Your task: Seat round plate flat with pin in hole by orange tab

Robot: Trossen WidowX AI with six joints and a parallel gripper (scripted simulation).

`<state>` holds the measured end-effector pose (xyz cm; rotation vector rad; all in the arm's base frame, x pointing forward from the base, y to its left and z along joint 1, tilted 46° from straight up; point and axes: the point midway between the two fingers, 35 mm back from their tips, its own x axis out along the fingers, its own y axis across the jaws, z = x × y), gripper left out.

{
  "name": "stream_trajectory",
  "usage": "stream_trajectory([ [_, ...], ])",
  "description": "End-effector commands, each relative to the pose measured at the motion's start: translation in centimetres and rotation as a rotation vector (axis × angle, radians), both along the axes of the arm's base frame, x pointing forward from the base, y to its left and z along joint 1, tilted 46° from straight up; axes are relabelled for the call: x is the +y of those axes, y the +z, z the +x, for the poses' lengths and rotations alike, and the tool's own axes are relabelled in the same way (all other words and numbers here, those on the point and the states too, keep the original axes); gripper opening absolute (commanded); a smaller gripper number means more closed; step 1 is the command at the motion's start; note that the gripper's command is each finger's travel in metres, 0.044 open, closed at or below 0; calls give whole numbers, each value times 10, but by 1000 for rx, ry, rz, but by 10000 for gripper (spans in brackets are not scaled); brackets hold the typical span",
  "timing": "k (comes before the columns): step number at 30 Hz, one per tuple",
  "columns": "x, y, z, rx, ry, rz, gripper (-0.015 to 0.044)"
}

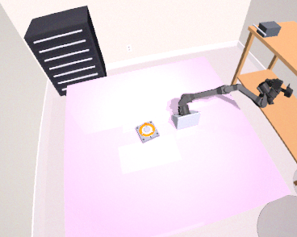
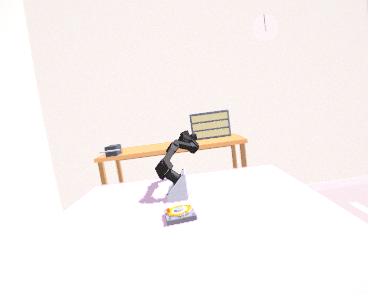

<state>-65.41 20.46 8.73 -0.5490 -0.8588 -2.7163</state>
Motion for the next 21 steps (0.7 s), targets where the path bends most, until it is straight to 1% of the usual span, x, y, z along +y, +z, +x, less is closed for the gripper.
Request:
stream_trajectory([
  [1,6,-1,1,-5,-11,-1,374],
  [2,23,-2,5,-21,-45,-5,347],
  [4,76,-7,22,-71,-147,-17,295],
  [9,126,-13,43,-121,-249,-33,164],
  [10,142,-13,50,-136,-282,-40,137],
  [11,169,-13,65,-161,-337,-52,111],
  [15,232,-16,107,-224,-476,-86,6],
  [18,267,-19,135,-265,-560,-118,0],
  [19,291,-22,156,-295,-619,-145,0],
  [21,316,-25,182,-329,-688,-177,0],
])
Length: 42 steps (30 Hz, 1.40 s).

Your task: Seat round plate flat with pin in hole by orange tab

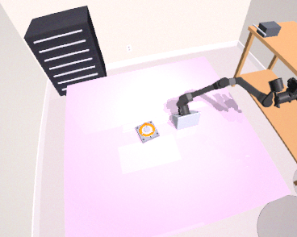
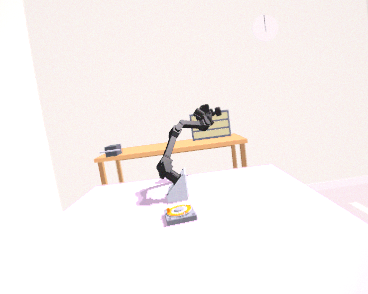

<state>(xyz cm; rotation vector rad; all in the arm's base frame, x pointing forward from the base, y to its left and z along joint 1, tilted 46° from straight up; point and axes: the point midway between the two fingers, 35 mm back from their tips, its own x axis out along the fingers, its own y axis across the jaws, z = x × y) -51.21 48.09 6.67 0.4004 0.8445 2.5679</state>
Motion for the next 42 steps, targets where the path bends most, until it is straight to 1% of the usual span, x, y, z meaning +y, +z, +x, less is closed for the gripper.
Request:
stream_trajectory([
  [1,52,-6,54,-64,-148,-58,0],
  [3,75,-10,83,-94,-221,-92,0],
  [4,79,-11,89,-99,-233,-98,0],
  [5,89,-13,104,-114,-270,-115,0],
  [6,106,-17,130,-138,-330,-144,0],
  [11,145,-27,214,-209,-508,-236,0],
  [12,147,-28,219,-212,-519,-245,0],
  [13,151,-31,236,-221,-551,-272,0],
  [15,162,-40,285,-248,-645,-349,0],
  [19,171,-49,358,-297,-784,-438,0],
  [20,171,-49,364,-301,-796,-445,0],
  [21,172,-52,382,-314,-830,-467,0],
  [22,171,-55,413,-336,-887,-503,0],
  [27,157,-64,505,-403,-1056,-623,0],
  [28,155,-65,511,-410,-1066,-630,0],
  [29,151,-67,527,-429,-1094,-650,0],
  [31,133,-73,575,-487,-1174,-716,0],
  [35,97,-80,640,-572,-1283,-824,0],
  [36,94,-81,645,-575,-1292,-833,0],
  [37,85,-82,659,-585,-1318,-863,0],
  [39,55,-84,700,-612,-1394,-952,0],
  [42,17,-85,740,-641,-1473,-1056,0],
])
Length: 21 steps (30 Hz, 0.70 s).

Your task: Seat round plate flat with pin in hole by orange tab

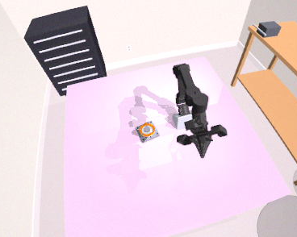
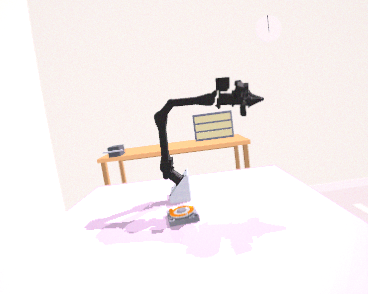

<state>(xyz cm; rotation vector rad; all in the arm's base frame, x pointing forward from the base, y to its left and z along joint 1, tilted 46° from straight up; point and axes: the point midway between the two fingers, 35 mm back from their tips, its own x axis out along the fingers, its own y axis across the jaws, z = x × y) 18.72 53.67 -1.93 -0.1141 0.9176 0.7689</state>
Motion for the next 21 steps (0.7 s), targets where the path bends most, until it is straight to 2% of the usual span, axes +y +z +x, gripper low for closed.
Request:
stream_trajectory([
  [1,-53,0,54,-18,-132,-115,0],
  [3,-69,0,67,-20,-169,-149,0],
  [6,-126,1,106,-19,-289,-262,0],
  [11,-196,4,139,-6,-421,-395,0],
  [13,-245,8,153,10,-504,-485,0],
  [17,-318,15,165,46,-621,-624,0],
  [19,-336,18,166,57,-647,-657,0],
  [21,-384,24,164,94,-718,-752,0],
])
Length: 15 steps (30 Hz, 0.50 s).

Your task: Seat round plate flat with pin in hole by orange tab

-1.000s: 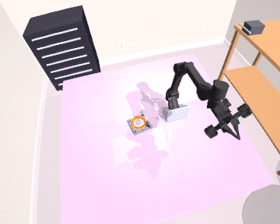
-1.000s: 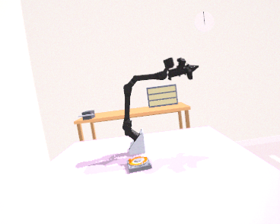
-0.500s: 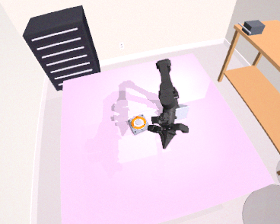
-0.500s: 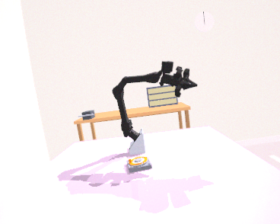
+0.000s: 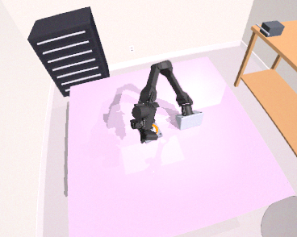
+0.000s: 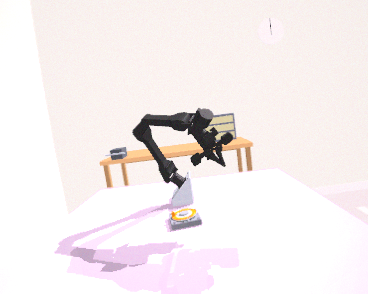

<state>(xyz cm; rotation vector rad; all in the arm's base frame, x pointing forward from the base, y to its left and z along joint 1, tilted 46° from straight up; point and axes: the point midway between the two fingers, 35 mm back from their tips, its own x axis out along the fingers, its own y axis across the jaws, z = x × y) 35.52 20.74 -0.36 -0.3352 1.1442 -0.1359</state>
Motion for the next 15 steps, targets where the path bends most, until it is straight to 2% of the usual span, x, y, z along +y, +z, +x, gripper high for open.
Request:
stream_trajectory([
  [1,-75,12,-6,64,-115,-136,0],
  [4,-129,22,-17,125,-206,-231,0],
  [6,-144,25,-21,143,-230,-256,0],
  [11,-234,51,-65,295,-385,-419,0],
  [15,-249,56,-74,328,-411,-448,0],
])
